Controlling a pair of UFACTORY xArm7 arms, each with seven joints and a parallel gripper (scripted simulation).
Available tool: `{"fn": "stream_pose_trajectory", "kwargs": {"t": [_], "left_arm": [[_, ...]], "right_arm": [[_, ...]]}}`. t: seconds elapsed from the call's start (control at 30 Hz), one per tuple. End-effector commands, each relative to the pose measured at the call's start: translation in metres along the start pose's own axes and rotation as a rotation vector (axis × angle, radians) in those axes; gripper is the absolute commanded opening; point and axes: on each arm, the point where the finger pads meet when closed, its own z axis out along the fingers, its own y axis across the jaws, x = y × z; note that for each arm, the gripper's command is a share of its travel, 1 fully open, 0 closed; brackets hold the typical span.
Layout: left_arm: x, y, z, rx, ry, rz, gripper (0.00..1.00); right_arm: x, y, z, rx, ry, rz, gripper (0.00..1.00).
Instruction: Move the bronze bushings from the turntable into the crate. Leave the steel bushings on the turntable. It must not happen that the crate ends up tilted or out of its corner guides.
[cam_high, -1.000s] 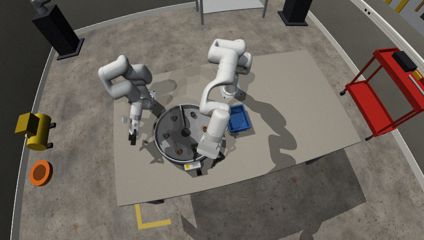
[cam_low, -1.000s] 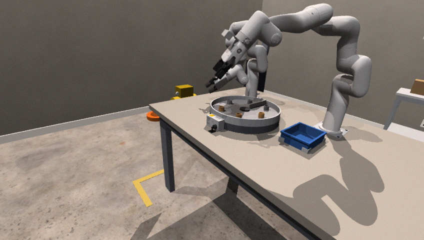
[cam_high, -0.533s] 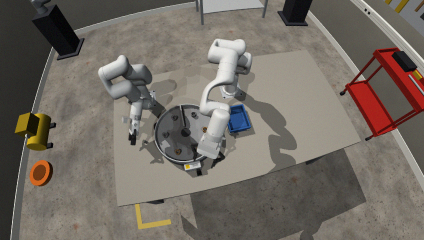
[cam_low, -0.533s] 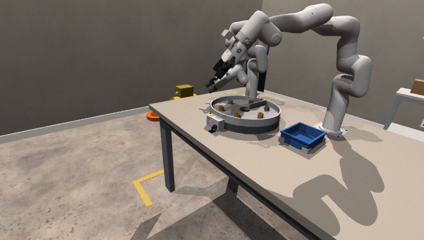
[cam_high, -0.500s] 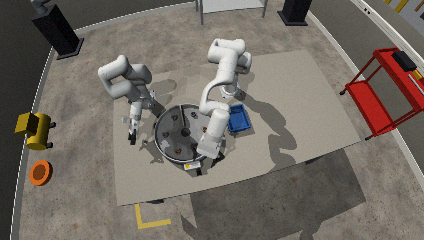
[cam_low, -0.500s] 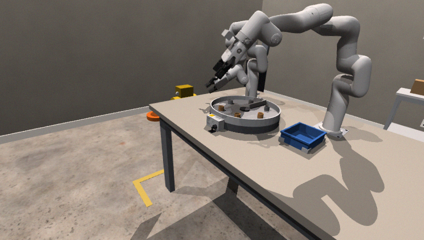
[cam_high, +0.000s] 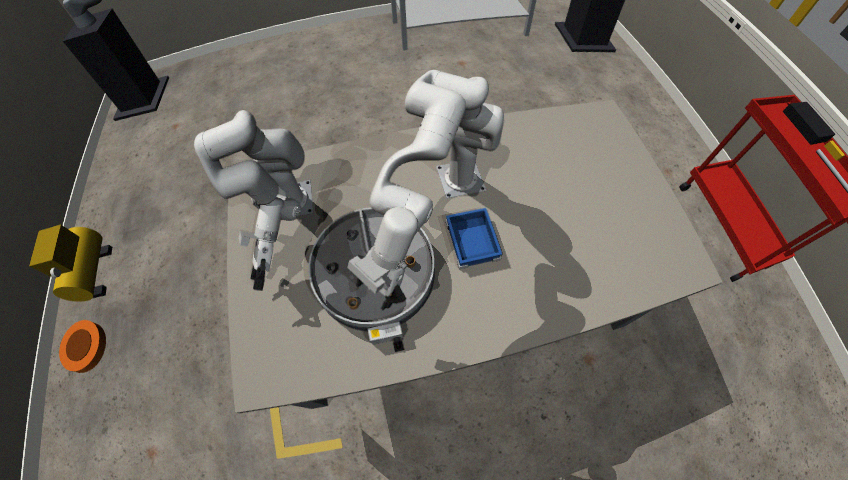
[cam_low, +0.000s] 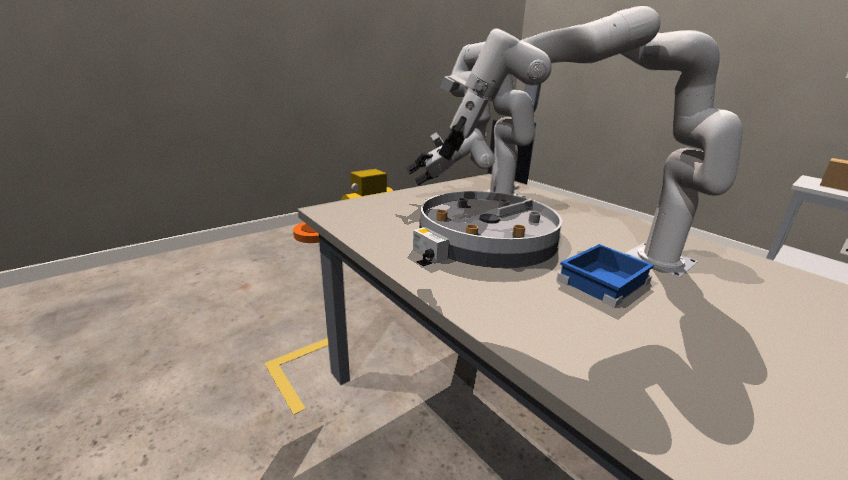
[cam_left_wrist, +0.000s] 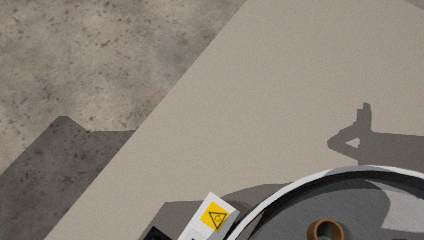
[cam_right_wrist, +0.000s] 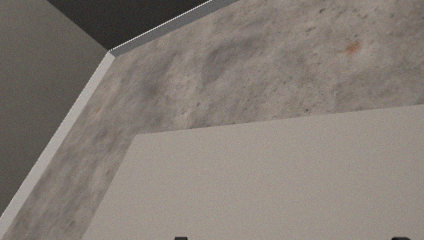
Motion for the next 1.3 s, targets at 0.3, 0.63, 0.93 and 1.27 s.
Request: {"fn": "stream_pose_trajectory", "kwargs": {"t": [0.3, 0.63, 0.93, 1.27], "left_arm": [[-0.068, 0.168, 0.025, -0.069, -0.239, 0.335, 1.0], [-0.15, 0.261, 0.025, -0.061, -0.416, 0.608, 1.0], [-0.165, 0.278, 0.024, -0.061, -0.416, 0.608, 1.0], [-0.165, 0.278, 0.024, -0.061, -0.416, 0.608, 1.0]], "right_arm": [[0.063, 0.046, 0.011, -0.111, 0.127, 0.113, 1.0], [0.092, 0.071, 0.011, -0.166, 0.189, 0.168, 1.0], [0.12, 0.1, 0.008, -0.224, 0.254, 0.225, 1.0], [0.148, 0.131, 0.001, -0.285, 0.321, 0.285, 1.0]]}}
